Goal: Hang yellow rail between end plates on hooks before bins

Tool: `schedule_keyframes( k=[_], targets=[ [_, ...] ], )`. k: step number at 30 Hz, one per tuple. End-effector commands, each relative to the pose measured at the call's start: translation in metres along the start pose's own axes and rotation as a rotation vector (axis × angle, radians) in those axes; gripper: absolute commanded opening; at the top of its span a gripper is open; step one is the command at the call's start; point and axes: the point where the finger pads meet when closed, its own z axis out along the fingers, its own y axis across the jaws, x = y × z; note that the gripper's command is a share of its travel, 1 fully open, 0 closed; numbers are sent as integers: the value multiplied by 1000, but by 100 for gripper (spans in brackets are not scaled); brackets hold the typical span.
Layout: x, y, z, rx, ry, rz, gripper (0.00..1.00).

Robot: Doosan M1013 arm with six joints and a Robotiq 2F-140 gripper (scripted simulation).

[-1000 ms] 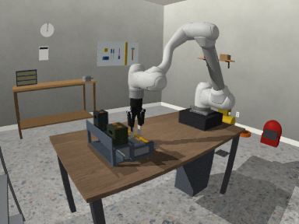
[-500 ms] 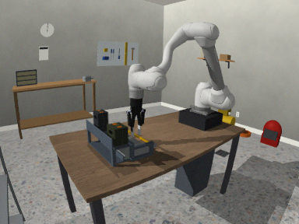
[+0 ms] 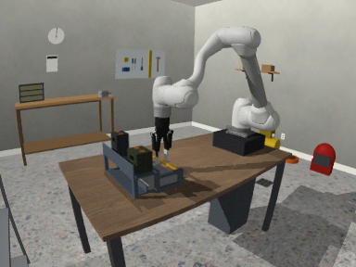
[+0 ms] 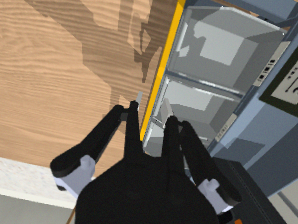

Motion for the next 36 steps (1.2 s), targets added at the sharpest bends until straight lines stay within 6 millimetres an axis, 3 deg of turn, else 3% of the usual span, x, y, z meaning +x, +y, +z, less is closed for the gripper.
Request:
schedule_keyframes(
  k=[1,5,10,22,27,36],
  targets=[
    [0,0,0,0,0,0,37],
    [0,0,0,0,0,0,37],
    [0,0,-60,-1,-1,-2,37],
    [0,0,-60,-1,-1,-2,37],
    [-1,0,-100,-1,-1,-2,37],
    [-1,0,-100,-1,-1,-2,37]
  ],
)
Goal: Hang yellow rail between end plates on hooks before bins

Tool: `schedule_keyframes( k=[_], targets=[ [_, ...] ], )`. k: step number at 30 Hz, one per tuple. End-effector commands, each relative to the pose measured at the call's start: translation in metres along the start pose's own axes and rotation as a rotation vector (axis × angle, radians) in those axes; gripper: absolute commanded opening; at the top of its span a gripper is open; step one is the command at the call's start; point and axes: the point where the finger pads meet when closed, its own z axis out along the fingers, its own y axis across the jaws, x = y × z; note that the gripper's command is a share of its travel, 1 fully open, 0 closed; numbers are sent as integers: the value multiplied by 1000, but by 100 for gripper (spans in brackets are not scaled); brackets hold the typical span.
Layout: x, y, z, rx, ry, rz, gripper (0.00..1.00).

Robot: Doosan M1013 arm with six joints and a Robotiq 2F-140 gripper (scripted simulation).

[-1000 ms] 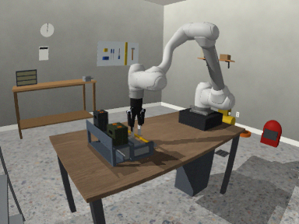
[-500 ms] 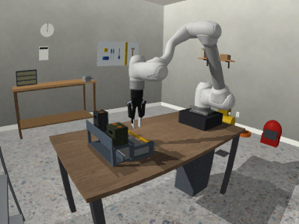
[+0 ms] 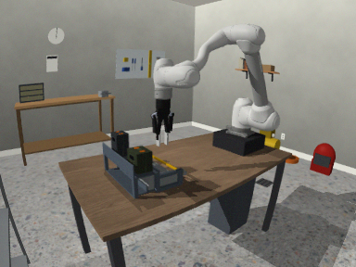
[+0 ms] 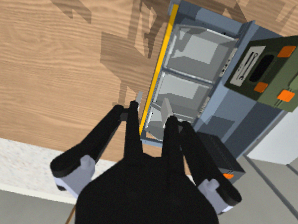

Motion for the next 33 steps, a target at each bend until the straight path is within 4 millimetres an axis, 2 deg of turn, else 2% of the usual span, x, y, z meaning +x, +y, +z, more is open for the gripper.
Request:
schedule_keyframes(
  k=[1,8,33],
  targets=[
    [-3,1,-6,2,-3,3,37],
    [-5,2,2,2,-3,3,37],
    [-5,2,8,2,-3,3,37]
  ],
)
